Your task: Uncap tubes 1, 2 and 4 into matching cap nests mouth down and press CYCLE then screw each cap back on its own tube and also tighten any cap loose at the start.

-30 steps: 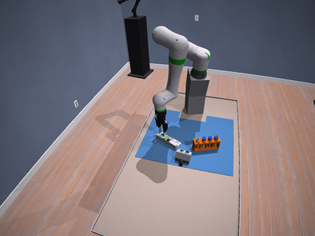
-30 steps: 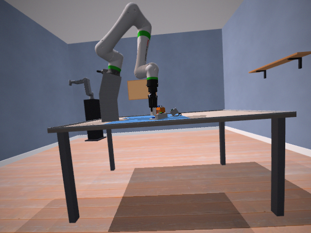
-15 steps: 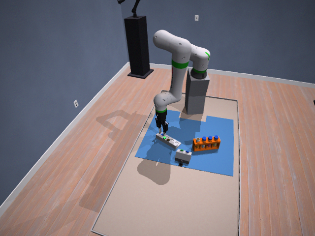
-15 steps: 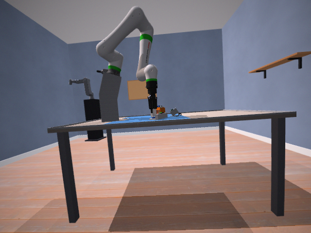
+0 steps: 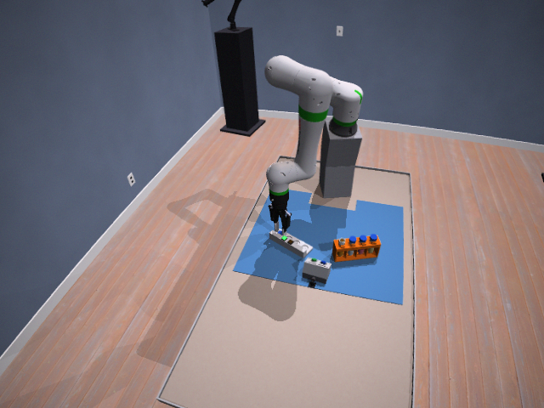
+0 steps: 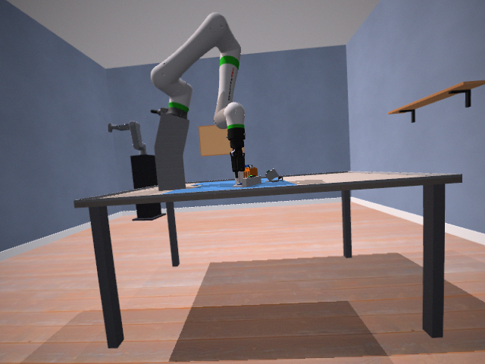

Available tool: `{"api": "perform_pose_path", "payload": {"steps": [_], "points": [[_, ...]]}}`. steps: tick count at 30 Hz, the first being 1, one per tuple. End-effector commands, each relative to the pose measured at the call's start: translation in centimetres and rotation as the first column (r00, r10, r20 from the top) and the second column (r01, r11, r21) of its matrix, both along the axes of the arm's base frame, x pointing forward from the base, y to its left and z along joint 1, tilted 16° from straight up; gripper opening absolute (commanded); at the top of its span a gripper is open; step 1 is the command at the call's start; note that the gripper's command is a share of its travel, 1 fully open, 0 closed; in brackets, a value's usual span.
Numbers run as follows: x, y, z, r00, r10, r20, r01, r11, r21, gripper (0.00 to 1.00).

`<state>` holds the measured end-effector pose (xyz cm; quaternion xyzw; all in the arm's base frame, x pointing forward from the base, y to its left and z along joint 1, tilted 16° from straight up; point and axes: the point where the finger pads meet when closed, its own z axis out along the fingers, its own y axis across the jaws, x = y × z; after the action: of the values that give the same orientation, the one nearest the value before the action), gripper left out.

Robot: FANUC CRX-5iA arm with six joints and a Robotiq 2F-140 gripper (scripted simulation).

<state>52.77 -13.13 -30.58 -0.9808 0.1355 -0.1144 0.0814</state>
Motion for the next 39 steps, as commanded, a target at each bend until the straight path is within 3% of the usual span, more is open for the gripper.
{"api": "perform_pose_path", "payload": {"steps": [1,4,5,19,23,25,39], "points": [[0.0,0.0,-0.1,1.000,0.000,0.001,0.000,1.000,-0.001,0.29],[0.0,0.0,-0.1,1.000,0.000,0.001,0.000,1.000,-0.001,0.29],[0.0,0.0,-0.1,1.000,0.000,0.001,0.000,1.000,-0.001,0.00],[0.0,0.0,-0.1,1.000,0.000,0.001,0.000,1.000,-0.001,0.00],[-0.5,-0.3,1.8,1.000,0.000,0.001,0.000,1.000,-0.001,0.00],[-0.5,-0.3,1.8,1.000,0.000,0.001,0.000,1.000,-0.001,0.00],[-2.2,-1.2,8.5,1.000,0.000,0.001,0.000,1.000,-0.001,0.00]]}}
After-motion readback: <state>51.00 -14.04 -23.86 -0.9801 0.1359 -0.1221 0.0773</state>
